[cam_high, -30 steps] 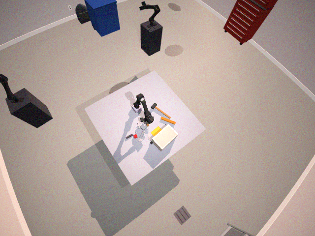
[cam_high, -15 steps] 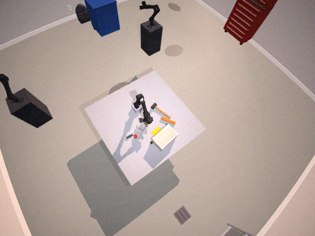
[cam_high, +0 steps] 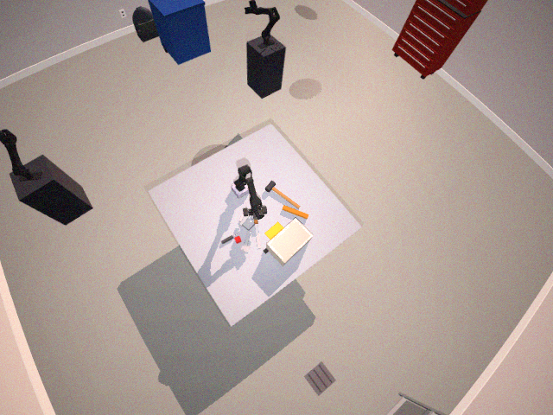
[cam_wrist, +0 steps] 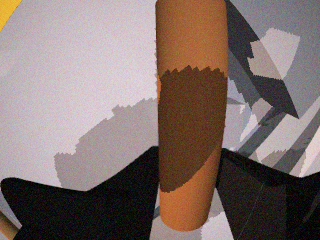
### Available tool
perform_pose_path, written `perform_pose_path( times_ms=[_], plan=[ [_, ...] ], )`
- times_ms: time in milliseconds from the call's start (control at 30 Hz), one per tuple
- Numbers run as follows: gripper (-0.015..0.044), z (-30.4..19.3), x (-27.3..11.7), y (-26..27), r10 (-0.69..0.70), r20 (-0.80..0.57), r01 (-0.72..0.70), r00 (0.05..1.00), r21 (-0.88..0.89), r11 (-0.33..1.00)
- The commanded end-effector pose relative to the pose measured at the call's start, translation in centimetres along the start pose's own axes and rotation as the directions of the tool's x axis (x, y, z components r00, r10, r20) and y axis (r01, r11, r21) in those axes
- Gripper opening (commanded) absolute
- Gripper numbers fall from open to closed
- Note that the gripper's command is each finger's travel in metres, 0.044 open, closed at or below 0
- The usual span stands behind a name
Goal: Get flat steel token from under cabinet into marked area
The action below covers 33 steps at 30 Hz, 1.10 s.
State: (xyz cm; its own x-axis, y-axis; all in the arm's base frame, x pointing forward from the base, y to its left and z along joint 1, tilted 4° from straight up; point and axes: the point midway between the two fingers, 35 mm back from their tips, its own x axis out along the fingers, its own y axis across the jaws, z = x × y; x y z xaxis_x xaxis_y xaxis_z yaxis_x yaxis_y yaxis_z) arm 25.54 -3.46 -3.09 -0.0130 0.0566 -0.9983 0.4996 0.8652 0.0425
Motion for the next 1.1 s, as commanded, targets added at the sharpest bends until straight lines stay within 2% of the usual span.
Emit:
perform_pose_path(
  times_ms=[0, 1067],
  plan=[
    [0.0, 0.2, 0.0, -0.6, -0.006, 0.002, 0.006, 1.0, 0.008, 1.0],
    [0.0, 1.3, 0.0, -3.7, -0.009, 0.003, 0.009, 1.0, 0.008, 1.0]
  ],
)
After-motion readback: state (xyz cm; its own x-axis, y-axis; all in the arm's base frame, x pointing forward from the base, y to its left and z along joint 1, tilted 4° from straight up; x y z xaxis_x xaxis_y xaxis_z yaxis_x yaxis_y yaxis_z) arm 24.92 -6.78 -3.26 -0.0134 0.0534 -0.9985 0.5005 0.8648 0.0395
